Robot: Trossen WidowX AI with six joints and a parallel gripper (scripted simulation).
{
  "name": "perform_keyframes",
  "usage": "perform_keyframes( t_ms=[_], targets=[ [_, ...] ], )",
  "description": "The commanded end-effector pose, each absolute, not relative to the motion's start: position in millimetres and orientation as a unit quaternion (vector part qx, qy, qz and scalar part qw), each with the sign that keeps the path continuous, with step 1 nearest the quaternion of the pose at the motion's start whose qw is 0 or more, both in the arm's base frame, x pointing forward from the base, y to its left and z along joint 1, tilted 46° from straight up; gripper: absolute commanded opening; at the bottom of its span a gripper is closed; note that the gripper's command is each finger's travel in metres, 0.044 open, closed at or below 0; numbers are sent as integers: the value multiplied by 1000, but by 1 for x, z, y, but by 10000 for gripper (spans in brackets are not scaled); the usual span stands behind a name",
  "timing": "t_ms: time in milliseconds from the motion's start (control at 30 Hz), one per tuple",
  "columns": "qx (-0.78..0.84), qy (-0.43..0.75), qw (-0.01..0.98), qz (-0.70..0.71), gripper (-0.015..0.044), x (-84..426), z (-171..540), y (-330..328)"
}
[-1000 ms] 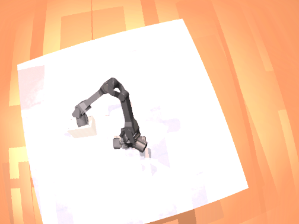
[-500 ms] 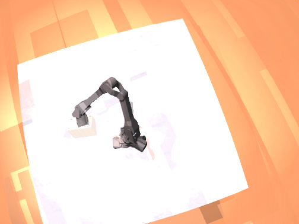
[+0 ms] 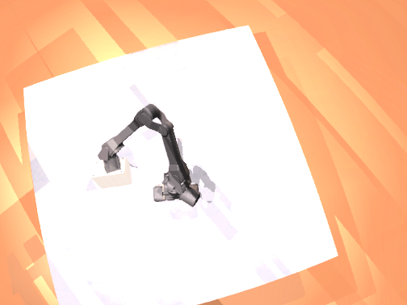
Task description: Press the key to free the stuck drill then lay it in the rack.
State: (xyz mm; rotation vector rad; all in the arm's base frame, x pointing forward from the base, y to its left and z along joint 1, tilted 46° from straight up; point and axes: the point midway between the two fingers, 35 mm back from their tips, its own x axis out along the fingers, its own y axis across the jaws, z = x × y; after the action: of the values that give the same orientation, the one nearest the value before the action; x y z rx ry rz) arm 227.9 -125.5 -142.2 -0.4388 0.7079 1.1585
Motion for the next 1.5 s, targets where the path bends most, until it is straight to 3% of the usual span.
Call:
perform_keyframes(
  t_ms=[0,700,1467],
  targets=[
    [-204,325,755,532,0,227,-140,-128],
    [-205,326,754,532,0,224,-134,-135],
    [-204,327,754,532,0,186,-143,-123]
  ],
)
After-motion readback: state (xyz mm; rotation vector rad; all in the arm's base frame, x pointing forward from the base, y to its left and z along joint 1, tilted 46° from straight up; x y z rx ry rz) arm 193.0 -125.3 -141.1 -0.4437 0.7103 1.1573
